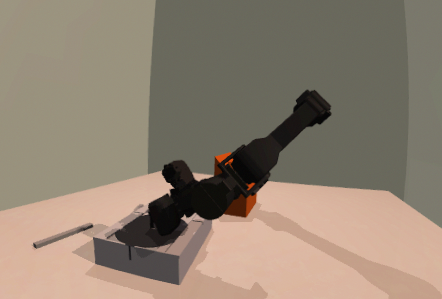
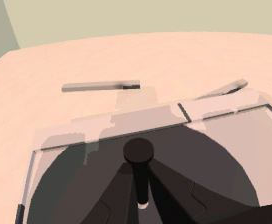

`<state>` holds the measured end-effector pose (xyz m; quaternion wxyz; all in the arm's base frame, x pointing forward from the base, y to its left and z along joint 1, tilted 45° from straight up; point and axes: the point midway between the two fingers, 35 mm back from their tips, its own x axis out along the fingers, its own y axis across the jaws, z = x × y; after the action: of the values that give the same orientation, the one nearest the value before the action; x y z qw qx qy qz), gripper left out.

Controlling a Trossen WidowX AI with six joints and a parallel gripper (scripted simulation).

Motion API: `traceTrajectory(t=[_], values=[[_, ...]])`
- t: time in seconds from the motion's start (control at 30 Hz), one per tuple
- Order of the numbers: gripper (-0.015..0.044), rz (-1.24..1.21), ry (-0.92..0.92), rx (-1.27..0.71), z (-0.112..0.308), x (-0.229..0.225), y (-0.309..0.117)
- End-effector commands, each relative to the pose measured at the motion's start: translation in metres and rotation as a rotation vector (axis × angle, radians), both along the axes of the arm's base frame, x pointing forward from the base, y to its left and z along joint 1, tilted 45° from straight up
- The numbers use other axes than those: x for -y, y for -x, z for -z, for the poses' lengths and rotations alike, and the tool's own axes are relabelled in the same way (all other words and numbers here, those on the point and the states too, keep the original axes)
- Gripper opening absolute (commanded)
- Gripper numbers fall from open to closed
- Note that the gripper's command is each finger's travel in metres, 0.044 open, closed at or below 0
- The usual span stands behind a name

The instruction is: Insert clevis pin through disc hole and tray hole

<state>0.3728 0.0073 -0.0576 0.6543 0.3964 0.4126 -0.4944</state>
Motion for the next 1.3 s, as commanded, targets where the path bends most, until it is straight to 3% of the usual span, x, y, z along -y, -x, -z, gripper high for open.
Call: traceTrajectory(t=[0.0, 1.27], values=[[0.0, -0.003, -0.005, -0.002, -0.0002, -0.001, -0.0001], [0.0, -0.018, -0.001, -0.016, -0.0011, -0.0019, -0.0014]])
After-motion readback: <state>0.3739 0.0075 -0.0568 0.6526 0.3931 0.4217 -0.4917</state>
